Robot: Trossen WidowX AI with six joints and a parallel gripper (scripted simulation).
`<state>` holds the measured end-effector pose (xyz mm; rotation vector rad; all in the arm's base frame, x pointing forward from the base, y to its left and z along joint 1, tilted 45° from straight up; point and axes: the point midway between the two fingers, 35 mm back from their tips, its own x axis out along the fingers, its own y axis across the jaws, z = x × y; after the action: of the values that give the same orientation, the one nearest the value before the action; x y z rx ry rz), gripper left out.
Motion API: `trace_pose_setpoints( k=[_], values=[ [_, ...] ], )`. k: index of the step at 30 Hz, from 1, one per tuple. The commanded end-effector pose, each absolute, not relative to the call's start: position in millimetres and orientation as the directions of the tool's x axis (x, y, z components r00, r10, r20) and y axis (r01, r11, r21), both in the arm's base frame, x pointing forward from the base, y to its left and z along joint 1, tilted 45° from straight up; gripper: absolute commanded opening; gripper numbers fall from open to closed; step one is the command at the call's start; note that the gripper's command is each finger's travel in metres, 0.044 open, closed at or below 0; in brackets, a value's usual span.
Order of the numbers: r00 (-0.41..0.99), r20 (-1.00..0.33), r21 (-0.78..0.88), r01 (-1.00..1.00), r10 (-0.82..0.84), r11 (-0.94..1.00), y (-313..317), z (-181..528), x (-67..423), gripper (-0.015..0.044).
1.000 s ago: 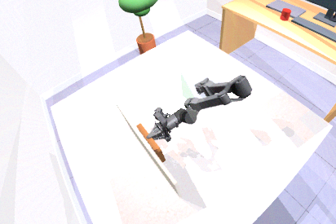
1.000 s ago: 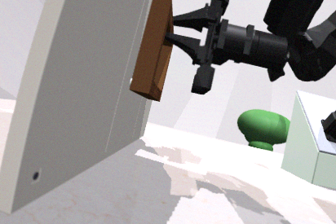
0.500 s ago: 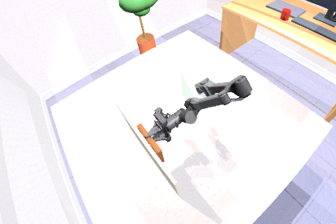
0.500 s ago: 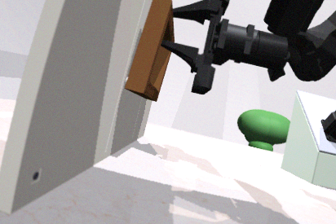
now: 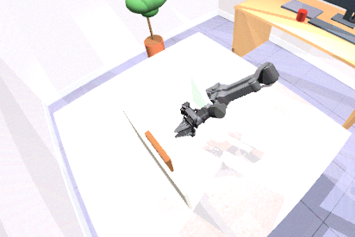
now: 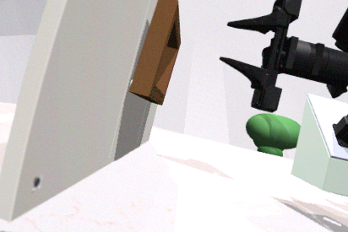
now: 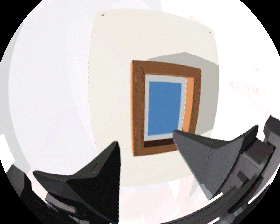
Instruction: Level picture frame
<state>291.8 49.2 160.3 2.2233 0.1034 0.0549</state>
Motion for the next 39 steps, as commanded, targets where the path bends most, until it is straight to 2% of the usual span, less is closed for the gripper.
trace_pose_setpoints(
  k=[1,11,24,39],
  values=[
    [0.995,0.002,0.797,0.056,0.095,-0.602,50,164,292,0.0260],
    [0.995,-0.035,0.865,0.078,0.094,-0.495,46,192,263,0.0260],
    [0.992,-0.085,0.932,0.112,0.092,-0.346,29,200,196,0.0260],
    [0.993,-0.081,0.922,0.107,0.084,-0.372,29,200,195,0.0260]
  ],
)
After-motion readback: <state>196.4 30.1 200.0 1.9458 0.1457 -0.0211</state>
